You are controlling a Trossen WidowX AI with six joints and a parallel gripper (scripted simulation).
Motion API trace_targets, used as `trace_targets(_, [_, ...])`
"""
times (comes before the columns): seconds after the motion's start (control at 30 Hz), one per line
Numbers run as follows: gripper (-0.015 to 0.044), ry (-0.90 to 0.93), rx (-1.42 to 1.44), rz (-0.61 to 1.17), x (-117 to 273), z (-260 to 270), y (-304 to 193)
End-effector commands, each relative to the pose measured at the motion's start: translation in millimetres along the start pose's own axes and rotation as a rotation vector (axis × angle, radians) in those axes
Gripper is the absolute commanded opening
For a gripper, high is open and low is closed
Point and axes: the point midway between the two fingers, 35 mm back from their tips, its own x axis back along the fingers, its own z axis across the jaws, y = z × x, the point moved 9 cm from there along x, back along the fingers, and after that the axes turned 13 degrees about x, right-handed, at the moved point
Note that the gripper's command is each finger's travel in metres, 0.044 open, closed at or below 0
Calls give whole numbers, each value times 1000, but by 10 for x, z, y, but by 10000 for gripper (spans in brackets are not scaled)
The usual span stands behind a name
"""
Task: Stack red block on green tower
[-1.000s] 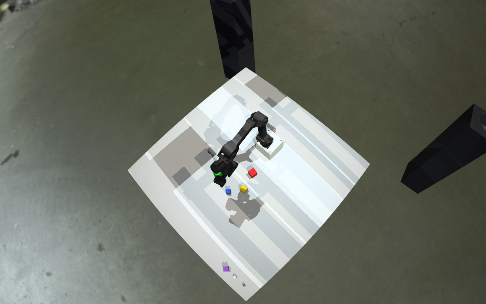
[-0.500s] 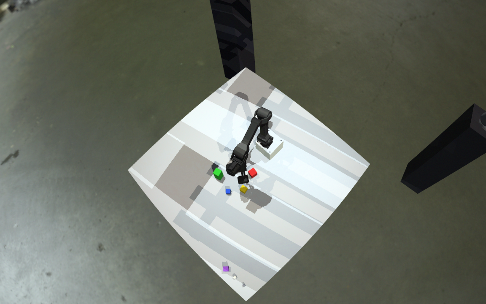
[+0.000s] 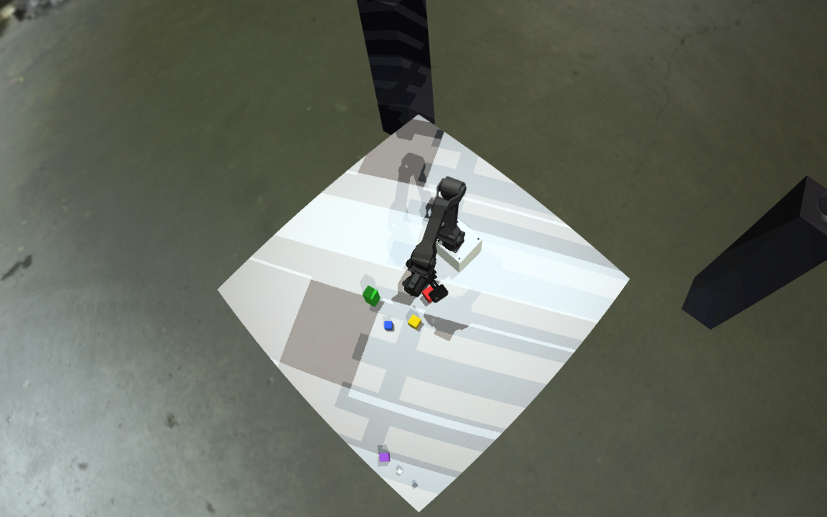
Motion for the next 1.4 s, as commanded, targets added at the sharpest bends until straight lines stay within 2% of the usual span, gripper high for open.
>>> trace_targets(0.0, [440, -7, 14, 2, -42, -2, -20])
trace_targets(0.3, [440, -7, 14, 2, -590, 0, -44])
trace_targets(1.37, [440, -8, 14, 3, -1046, 3, -54])
